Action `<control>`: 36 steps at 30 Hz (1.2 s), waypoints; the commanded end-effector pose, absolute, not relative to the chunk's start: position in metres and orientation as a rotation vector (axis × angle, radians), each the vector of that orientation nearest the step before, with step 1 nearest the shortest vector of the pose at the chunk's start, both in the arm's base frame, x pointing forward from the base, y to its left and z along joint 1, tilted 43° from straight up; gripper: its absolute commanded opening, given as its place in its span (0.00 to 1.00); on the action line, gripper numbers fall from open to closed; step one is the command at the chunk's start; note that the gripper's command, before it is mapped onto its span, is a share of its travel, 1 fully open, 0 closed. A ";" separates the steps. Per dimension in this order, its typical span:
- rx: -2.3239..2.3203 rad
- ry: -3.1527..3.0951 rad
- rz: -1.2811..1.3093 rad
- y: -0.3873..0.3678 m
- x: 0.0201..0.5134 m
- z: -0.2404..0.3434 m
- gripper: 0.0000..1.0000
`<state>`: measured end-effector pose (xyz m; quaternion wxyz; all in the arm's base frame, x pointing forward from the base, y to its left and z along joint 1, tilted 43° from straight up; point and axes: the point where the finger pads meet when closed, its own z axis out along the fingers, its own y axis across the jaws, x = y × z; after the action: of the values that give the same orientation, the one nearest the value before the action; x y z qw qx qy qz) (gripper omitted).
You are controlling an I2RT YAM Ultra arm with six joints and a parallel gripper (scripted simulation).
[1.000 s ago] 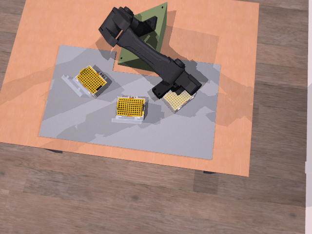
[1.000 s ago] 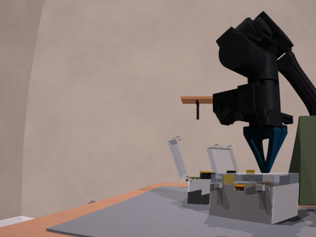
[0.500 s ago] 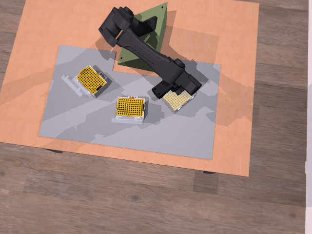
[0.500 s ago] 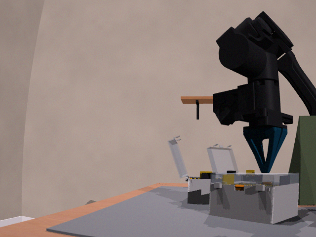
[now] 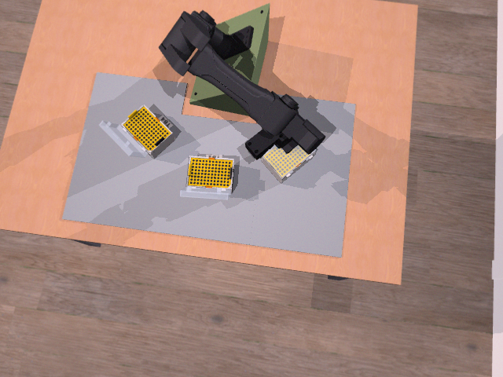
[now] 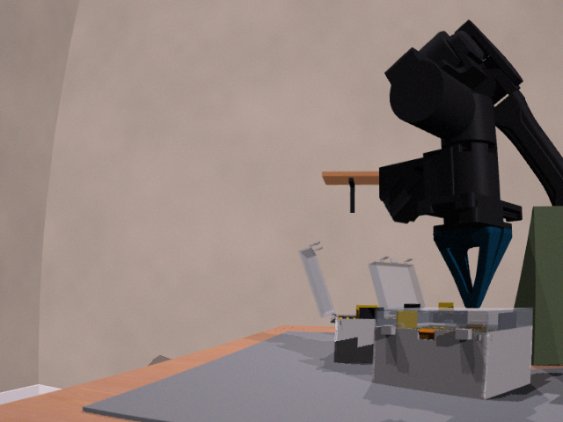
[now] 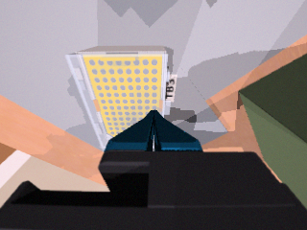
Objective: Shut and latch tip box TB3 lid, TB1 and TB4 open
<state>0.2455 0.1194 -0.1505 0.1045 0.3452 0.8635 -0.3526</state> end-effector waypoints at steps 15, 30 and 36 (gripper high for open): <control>1.025 2.535 -1.027 0.114 0.248 -0.157 0.00; 1.025 2.535 -1.027 0.118 0.248 -0.154 0.00; 1.025 2.535 -1.027 0.125 0.248 -0.146 0.00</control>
<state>0.2462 0.1203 -0.1502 0.1048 0.3493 0.8617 -0.3527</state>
